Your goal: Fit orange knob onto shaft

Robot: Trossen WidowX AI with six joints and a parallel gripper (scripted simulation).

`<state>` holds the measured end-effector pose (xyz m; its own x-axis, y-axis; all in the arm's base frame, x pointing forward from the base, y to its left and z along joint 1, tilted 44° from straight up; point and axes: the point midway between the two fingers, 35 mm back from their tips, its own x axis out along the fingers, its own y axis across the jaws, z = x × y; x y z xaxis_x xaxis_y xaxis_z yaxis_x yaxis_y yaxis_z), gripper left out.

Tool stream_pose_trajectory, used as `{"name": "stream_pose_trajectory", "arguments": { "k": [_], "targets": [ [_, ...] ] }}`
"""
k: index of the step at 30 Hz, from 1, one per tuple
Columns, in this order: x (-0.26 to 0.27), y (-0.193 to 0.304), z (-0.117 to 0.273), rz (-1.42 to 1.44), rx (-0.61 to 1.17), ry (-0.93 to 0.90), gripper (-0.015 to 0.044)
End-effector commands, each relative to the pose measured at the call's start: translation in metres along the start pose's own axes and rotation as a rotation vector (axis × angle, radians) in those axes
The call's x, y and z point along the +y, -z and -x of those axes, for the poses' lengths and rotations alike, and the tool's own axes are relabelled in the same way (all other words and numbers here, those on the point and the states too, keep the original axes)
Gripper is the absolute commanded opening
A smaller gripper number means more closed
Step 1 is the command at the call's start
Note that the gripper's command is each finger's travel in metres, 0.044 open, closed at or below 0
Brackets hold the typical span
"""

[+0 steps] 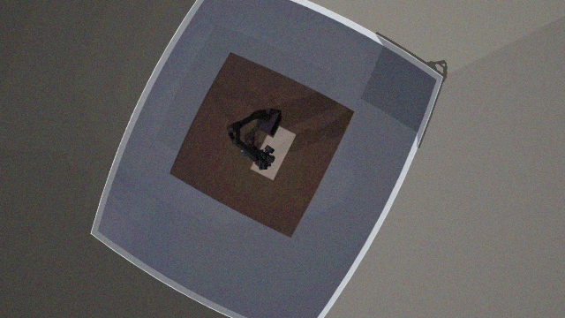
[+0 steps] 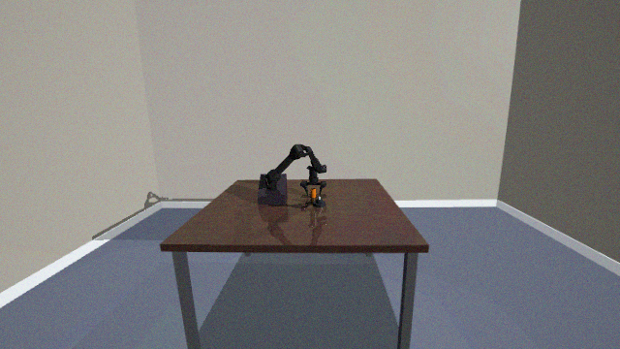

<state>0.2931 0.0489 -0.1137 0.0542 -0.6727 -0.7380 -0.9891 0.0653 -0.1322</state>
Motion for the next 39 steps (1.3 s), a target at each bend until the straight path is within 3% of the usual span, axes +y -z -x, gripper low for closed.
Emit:
{"name": "stream_pose_trajectory", "arguments": {
  "k": [1, 10, 16, 20, 39],
  "targets": [
    [0.003, 0.002, -0.006, 0.010, 0.009, -0.003, 0.0387],
    [0.003, 0.002, -0.006, 0.010, 0.009, -0.003, 0.0151],
    [0.003, 0.002, -0.006, 0.010, 0.009, -0.003, 0.0111],
    [0.002, 0.001, -0.002, 0.010, 0.008, -0.003, 0.0006],
    [-0.004, -0.006, 0.055, 0.012, -0.001, -0.004, 0.0000]
  ]
}}
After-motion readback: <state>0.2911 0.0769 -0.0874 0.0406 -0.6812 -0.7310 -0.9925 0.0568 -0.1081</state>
